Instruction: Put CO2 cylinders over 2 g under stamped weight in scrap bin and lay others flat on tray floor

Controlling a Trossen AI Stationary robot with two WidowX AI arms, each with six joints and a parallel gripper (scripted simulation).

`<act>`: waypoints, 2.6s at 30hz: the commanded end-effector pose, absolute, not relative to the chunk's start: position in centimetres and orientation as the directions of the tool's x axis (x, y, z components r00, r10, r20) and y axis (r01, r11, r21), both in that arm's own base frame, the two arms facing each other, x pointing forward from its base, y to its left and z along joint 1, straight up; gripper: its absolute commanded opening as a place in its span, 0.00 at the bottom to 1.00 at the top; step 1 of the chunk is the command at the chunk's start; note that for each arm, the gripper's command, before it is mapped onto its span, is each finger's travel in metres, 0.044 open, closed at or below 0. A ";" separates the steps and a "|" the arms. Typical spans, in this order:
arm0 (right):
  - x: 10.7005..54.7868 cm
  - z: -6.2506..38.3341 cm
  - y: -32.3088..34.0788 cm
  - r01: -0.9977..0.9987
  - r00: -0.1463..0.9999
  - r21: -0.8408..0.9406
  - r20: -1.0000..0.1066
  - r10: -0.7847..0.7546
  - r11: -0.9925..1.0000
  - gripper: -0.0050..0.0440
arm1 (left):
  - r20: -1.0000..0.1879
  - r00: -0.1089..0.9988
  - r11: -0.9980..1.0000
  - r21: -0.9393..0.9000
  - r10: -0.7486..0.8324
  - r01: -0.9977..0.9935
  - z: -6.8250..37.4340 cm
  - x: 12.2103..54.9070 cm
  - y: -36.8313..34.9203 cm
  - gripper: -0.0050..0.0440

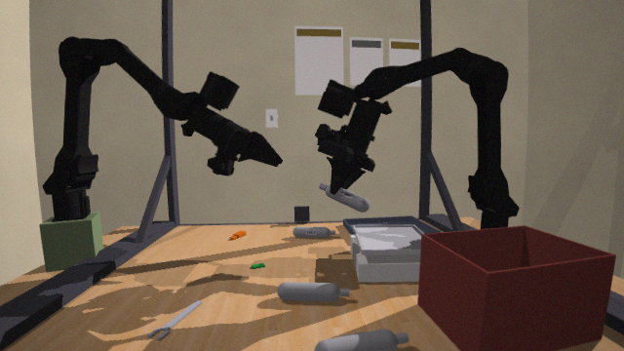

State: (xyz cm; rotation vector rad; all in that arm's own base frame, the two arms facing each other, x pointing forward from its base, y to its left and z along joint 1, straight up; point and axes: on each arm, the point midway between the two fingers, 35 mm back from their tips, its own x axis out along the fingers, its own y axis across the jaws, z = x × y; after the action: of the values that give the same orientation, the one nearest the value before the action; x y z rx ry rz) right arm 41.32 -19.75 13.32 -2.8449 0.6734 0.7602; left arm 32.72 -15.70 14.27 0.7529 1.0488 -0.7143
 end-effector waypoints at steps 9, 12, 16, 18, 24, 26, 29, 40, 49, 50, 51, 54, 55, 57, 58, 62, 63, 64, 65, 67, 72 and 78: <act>41.5 14.6 -19.8 -0.448 0.788 -0.001 -0.473 -0.394 -0.894 1.00 | -0.931 0.333 0.018 0.334 -0.151 0.942 14.3 32.8 -15.3 0.00; 41.5 14.6 -19.8 -0.448 0.788 -0.001 -0.473 -0.394 -0.894 1.00 | -0.932 0.330 -0.120 0.348 -0.148 0.930 14.2 32.8 -15.2 0.00; 41.5 14.6 -19.8 -0.448 0.788 -0.001 -0.473 -0.394 -0.894 1.00 | -0.934 0.326 -0.209 0.351 -0.145 0.913 14.0 32.8 -15.2 0.00; 41.5 14.6 -19.8 -0.448 0.788 -0.001 -0.473 -0.394 -0.894 1.00 | -0.932 0.332 -0.275 0.361 -0.148 0.891 14.3 32.8 -15.2 0.00; 41.5 14.6 -19.8 -0.448 0.788 -0.001 -0.473 -0.394 -0.894 1.00 | -0.934 0.327 -0.396 0.357 -0.143 0.846 14.1 32.8 -15.1 0.00; 41.5 14.6 -19.8 -0.448 0.788 -0.001 -0.473 -0.394 -0.894 1.00 | -0.933 0.330 -0.398 0.361 -0.145 0.844 14.2 32.8 -15.2 0.00; 41.5 14.6 -19.8 -0.448 0.788 -0.001 -0.473 -0.394 -0.894 1.00 | -0.932 0.331 -0.398 0.361 -0.145 0.843 14.2 32.8 -15.2 0.00; 42.6 14.5 -20.3 -0.447 0.787 0.001 -0.475 -0.394 -0.895 1.00 | -0.928 0.341 -0.393 0.373 -0.151 0.841 14.5 32.9 -15.2 0.00; 45.8 13.9 -22.0 -0.447 0.788 0.001 -0.473 -0.394 -0.895 1.00 | -0.928 0.341 -0.393 0.373 -0.151 0.841 14.5 32.9 -15.2 0.00; 45.8 13.9 -22.0 -0.447 0.788 0.001 -0.473 -0.394 -0.895 1.00 | -0.928 0.341 -0.393 0.373 -0.151 0.841 14.5 32.9 -15.2 0.00; 45.9 13.9 -22.1 -0.447 0.788 0.001 -0.473 -0.394 -0.895 1.00 | -0.928 0.341 -0.393 0.373 -0.151 0.841 14.5 32.9 -15.2 0.00; 46.1 13.8 -22.2 -0.447 0.787 0.001 -0.474 -0.394 -0.895 1.00 | -0.928 0.341 -0.393 0.373 -0.151 0.841 14.5 32.9 -15.2 0.00; 46.1 13.8 -22.2 -0.447 0.787 0.001 -0.474 -0.394 -0.894 1.00 | -0.928 0.341 -0.393 0.373 -0.151 0.841 14.5 32.9 -15.2 0.00; 46.1 13.8 -22.2 -0.447 0.787 0.001 -0.474 -0.394 -0.895 1.00 | -0.928 0.341 -0.393 0.373 -0.151 0.841 14.5 32.9 -15.2 0.00; 46.1 13.8 -22.2 -0.447 0.788 0.001 -0.474 -0.394 -0.895 1.00 | -0.928 0.341 -0.393 0.373 -0.151 0.841 14.5 32.9 -15.2 0.00; 45.9 14.0 -22.0 -0.448 0.789 -0.001 -0.470 -0.395 -0.894 1.00 | -0.928 0.341 -0.393 0.373 -0.151 0.841 14.5 32.9 -15.2 0.00; 45.9 14.0 -22.0 -0.448 0.789 -0.001 -0.470 -0.395 -0.894 1.00 | -0.928 0.341 -0.393 0.373 -0.151 0.841 14.5 32.9 -15.2 0.00; 45.9 14.0 -22.0 -0.448 0.789 -0.001 -0.470 -0.395 -0.894 1.00 | -0.928 0.341 -0.393 0.373 -0.151 0.841 14.5 32.9 -15.2 0.00; 45.9 14.0 -22.0 -0.448 0.789 -0.001 -0.470 -0.395 -0.894 1.00 | -0.928 0.341 -0.393 0.373 -0.151 0.841 14.5 32.9 -15.2 0.00; 45.9 14.0 -22.0 -0.448 0.789 -0.001 -0.470 -0.395 -0.894 1.00 | -0.928 0.341 -0.393 0.373 -0.151 0.841 14.5 32.9 -15.2 0.00; 45.6 14.4 -20.4 -0.465 0.796 -0.093 -0.479 -0.370 -0.880 1.00 | -0.935 0.316 -0.478 0.355 -0.161 0.804 14.5 33.2 -15.2 0.00; 45.1 16.8 -17.3 -0.513 0.830 -0.377 -0.448 -0.332 -0.772 1.00 | -0.955 0.242 -0.720 0.290 -0.172 0.631 14.5 33.2 -15.0 0.00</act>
State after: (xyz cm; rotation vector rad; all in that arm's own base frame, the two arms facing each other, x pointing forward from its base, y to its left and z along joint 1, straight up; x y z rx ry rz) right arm 45.45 -19.36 13.33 -2.6352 0.6519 0.6508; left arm 32.66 -14.96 13.52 1.7523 0.5380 -1.4422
